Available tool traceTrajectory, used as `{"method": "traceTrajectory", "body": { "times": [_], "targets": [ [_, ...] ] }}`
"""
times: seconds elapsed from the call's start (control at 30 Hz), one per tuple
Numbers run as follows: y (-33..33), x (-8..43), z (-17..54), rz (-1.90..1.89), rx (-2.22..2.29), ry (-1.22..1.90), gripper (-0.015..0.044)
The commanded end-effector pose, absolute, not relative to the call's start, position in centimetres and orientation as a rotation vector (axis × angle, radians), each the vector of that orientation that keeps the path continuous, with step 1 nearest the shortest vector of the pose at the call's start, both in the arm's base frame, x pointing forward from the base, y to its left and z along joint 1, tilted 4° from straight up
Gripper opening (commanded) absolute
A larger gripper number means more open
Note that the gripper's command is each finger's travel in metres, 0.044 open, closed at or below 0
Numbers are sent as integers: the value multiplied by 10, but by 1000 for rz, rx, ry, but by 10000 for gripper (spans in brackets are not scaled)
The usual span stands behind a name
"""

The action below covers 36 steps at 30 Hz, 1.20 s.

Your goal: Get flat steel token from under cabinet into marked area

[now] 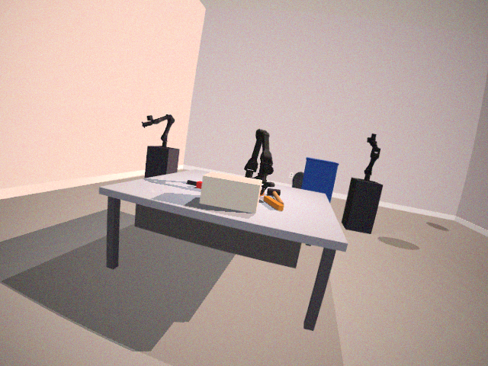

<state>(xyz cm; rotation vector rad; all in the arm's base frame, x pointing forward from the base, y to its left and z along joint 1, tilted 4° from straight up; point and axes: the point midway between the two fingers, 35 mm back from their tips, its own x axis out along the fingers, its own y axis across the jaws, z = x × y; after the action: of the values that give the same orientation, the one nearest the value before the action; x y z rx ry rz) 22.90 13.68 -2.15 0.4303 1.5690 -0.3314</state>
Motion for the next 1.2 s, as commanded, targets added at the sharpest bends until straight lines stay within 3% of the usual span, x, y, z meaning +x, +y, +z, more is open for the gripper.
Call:
{"method": "traceTrajectory", "body": {
  "times": [0.0,1.17],
  "targets": [
    [134,230,-21,-350,444,1566,0],
    [100,243,-23,-370,459,1561,0]
  ]
}}
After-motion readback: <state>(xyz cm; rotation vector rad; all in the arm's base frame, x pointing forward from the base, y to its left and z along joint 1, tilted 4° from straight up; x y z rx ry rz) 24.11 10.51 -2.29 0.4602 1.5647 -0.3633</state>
